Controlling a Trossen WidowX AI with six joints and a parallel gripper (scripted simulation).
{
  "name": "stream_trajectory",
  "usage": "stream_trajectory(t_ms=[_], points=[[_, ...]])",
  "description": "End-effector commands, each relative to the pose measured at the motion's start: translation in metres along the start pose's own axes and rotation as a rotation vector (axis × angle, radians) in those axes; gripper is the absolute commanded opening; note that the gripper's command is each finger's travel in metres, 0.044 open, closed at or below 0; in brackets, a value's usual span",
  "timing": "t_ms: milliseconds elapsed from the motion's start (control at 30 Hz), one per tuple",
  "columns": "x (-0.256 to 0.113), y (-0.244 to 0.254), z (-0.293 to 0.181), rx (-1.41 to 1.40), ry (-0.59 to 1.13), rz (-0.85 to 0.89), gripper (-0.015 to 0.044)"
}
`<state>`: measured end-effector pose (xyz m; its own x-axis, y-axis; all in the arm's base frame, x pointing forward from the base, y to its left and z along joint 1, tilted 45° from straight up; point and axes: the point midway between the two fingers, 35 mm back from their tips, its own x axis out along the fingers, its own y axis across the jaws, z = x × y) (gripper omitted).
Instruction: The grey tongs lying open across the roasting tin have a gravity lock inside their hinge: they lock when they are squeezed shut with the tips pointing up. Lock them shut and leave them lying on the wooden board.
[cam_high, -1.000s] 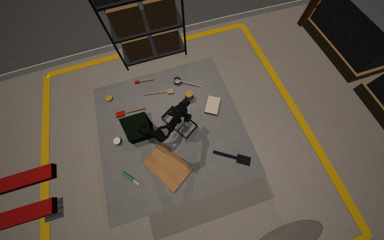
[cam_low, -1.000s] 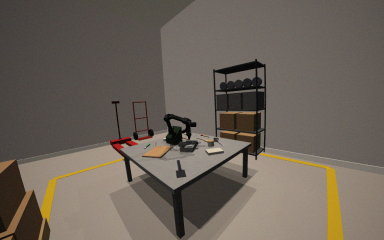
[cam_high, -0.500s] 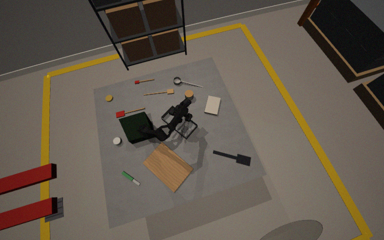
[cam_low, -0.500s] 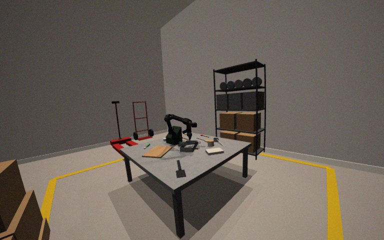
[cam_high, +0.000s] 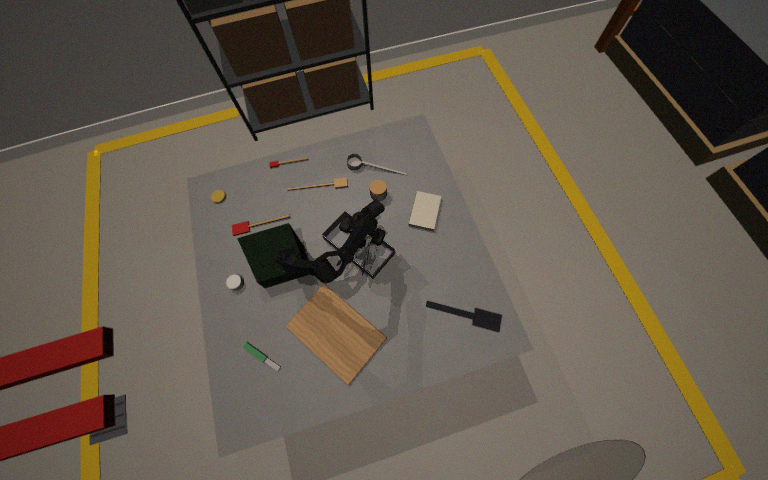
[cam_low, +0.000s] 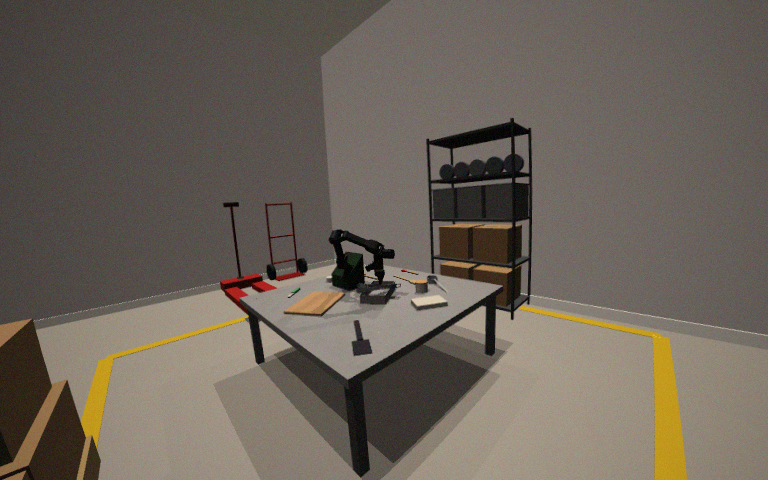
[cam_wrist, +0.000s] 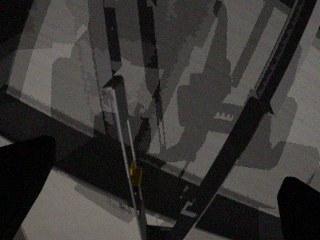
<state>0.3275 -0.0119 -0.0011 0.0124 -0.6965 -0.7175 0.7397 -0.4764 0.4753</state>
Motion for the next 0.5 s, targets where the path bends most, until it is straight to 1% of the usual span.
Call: stream_trajectory(t_ms=[0, 467], points=[[0.01, -0.002, 0.001, -0.009, -0.009, 0.002, 0.044], [0.033, -0.002, 0.002, -0.009, -0.009, 0.003, 0.044]])
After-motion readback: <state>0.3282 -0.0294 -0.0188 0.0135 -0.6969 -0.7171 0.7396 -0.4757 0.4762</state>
